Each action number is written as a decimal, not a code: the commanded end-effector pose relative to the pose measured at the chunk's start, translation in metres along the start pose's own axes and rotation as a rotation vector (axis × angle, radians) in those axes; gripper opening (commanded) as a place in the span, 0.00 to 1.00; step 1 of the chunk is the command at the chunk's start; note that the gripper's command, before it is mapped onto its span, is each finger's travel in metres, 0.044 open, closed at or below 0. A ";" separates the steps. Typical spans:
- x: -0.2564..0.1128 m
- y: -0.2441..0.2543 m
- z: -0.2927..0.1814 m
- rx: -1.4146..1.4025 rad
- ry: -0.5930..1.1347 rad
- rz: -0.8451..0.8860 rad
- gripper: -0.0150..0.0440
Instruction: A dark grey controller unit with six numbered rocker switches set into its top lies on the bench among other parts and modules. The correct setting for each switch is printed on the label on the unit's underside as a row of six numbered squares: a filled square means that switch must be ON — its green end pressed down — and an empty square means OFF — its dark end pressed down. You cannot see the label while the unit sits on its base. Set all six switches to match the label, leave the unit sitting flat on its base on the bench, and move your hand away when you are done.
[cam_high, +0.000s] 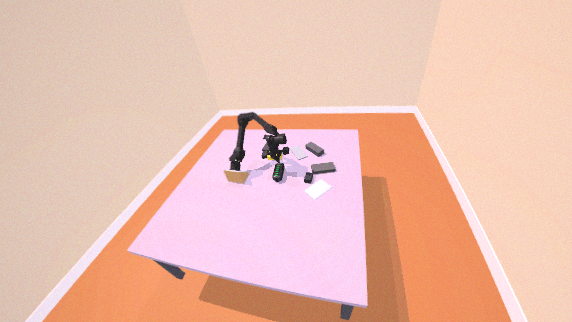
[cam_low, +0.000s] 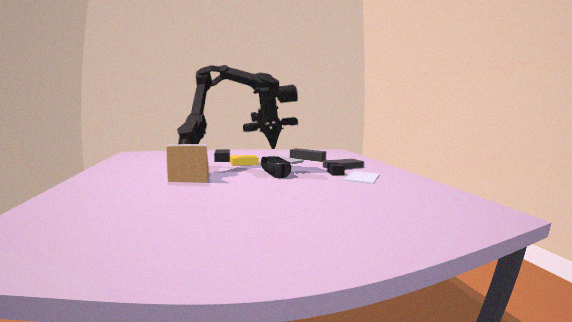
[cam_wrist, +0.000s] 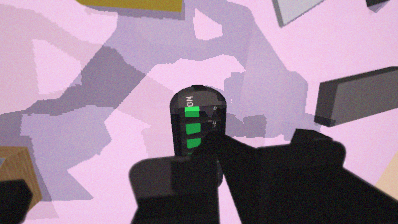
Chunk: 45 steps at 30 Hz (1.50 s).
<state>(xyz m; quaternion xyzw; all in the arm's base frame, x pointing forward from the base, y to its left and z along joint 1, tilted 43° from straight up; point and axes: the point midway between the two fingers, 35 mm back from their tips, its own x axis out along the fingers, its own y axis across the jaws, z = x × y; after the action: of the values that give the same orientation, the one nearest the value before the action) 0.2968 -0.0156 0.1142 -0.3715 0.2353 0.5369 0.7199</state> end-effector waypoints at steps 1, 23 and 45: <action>0.004 0.029 0.008 0.043 -0.018 -0.074 0.25; 0.013 0.062 0.015 0.079 -0.043 -0.156 0.25; -0.003 0.025 0.017 0.070 0.049 0.000 0.61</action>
<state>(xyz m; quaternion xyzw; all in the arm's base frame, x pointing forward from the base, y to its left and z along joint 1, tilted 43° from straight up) 0.2572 0.0045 0.1087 -0.3493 0.2531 0.5040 0.7483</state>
